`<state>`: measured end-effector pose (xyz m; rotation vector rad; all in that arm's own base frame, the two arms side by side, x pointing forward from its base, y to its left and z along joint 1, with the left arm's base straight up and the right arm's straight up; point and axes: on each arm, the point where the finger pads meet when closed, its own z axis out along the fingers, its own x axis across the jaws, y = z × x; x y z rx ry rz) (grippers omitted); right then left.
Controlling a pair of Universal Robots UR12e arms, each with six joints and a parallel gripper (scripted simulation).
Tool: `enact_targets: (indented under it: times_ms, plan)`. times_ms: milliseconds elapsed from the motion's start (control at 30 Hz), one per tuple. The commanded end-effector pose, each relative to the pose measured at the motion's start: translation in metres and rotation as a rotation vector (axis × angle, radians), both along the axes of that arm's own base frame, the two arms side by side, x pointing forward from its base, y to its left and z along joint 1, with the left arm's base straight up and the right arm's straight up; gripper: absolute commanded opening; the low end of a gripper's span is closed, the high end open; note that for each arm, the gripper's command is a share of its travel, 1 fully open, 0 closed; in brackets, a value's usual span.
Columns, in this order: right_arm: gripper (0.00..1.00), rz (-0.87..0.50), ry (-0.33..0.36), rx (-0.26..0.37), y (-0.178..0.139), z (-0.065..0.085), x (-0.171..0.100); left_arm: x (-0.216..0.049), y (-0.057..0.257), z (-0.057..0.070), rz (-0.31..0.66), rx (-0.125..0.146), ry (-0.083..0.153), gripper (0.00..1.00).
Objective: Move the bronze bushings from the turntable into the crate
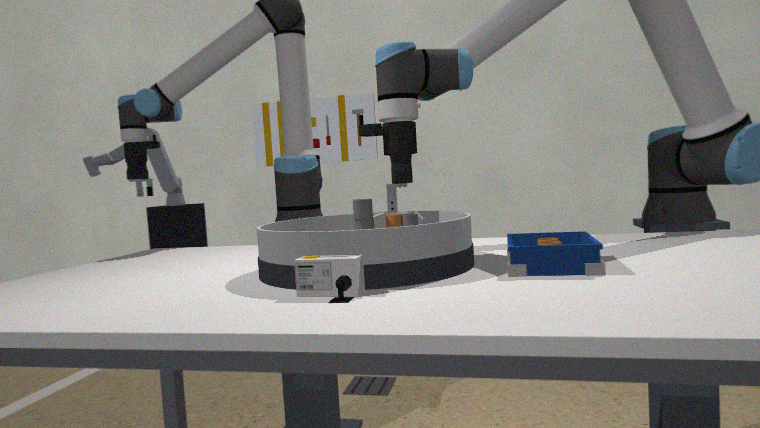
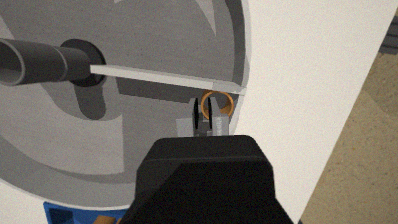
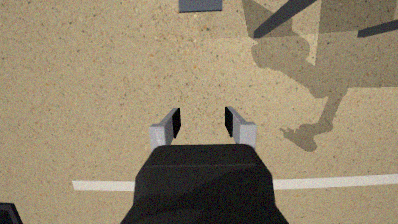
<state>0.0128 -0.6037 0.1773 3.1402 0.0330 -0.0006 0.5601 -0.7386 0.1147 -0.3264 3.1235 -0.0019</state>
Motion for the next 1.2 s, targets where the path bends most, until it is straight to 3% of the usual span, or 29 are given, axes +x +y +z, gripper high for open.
enact_targets:
  times_ms: [0,1167]
  plan:
    - [1.0,0.001,0.0,0.001,-0.0002,-0.0003,0.0006,0.0003,0.002,-0.0015,0.001,0.001,0.002,0.36]
    - [1.0,0.001,0.0,0.001,-0.0002,-0.0003,0.0006,-0.0007,0.003,-0.0023,0.001,-0.001,0.001,0.36]
